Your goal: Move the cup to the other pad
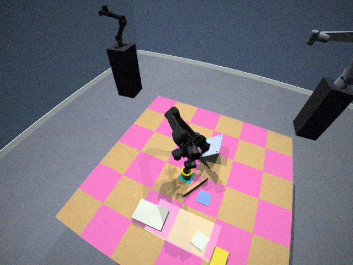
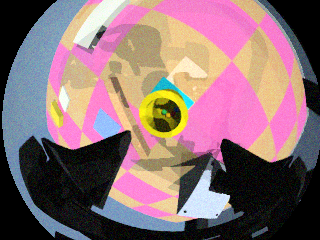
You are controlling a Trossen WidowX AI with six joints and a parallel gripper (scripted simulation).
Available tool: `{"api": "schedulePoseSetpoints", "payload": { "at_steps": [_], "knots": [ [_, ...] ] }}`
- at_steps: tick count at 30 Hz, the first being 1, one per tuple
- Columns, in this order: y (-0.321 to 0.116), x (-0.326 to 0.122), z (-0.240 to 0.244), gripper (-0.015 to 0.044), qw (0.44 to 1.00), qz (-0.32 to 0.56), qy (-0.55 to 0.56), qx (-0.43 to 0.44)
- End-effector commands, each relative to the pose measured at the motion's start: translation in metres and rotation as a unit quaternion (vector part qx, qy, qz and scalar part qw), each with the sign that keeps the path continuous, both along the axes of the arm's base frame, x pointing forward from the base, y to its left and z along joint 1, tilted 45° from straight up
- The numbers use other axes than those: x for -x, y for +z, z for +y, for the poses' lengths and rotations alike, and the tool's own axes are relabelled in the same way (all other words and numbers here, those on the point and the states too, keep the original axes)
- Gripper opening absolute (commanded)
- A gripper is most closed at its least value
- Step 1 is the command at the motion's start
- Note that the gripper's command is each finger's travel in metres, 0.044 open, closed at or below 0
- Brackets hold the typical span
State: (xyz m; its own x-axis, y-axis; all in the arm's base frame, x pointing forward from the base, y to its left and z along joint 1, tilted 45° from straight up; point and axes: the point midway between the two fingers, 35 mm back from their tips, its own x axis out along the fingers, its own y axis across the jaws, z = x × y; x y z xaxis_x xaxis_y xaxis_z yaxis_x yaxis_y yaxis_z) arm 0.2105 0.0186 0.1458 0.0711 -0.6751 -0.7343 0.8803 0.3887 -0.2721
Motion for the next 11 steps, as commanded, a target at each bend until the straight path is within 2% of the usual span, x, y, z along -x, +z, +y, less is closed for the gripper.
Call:
{"api": "schedulePoseSetpoints", "payload": {
  "at_steps": [1, 11],
  "knots": [
    [0.0121, 0.0009, 0.0108, 0.044, 1.0, -0.002, 0.019, -0.013],
    [0.0144, 0.0, 0.0132, 0.044, 1.0, -0.002, 0.024, -0.011]
  ]
}}
